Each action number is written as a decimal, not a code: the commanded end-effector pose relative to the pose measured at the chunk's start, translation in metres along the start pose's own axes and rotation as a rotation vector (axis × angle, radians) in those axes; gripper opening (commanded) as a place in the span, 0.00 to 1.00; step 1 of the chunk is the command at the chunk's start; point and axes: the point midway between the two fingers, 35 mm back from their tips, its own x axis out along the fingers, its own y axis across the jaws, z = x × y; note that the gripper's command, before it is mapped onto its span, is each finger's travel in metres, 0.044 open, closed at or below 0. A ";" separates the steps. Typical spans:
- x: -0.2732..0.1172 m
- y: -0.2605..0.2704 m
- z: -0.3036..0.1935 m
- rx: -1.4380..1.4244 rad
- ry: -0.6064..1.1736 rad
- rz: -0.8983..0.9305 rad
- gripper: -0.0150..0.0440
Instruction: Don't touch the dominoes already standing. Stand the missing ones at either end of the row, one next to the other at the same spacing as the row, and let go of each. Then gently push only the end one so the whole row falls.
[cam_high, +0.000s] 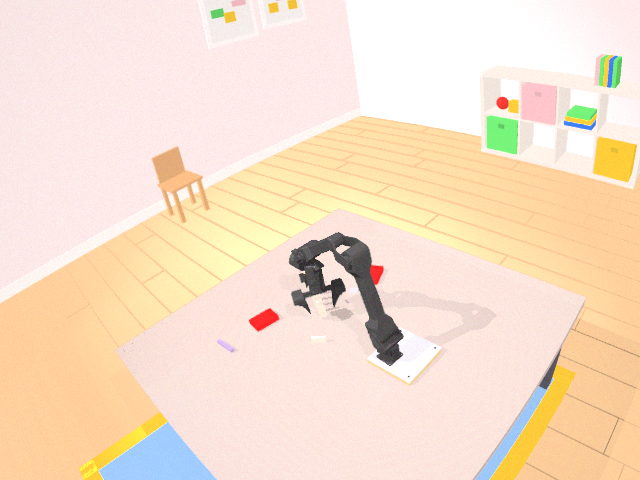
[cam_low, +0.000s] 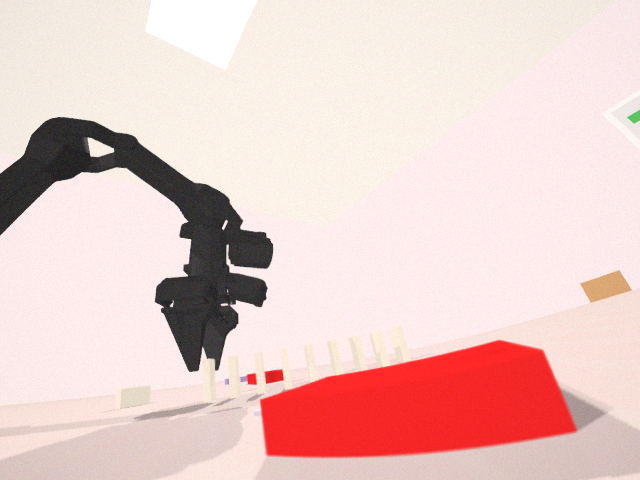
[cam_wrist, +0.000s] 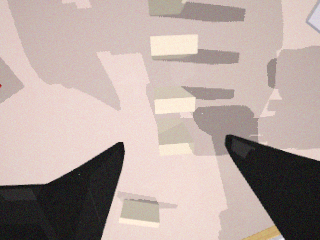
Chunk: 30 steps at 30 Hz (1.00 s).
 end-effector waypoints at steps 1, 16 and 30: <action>-0.043 0.004 0.007 0.001 -0.017 0.010 1.00; -0.113 0.012 -0.013 -0.162 -0.015 0.008 1.00; -0.047 0.065 -0.112 -1.231 -0.016 0.013 1.00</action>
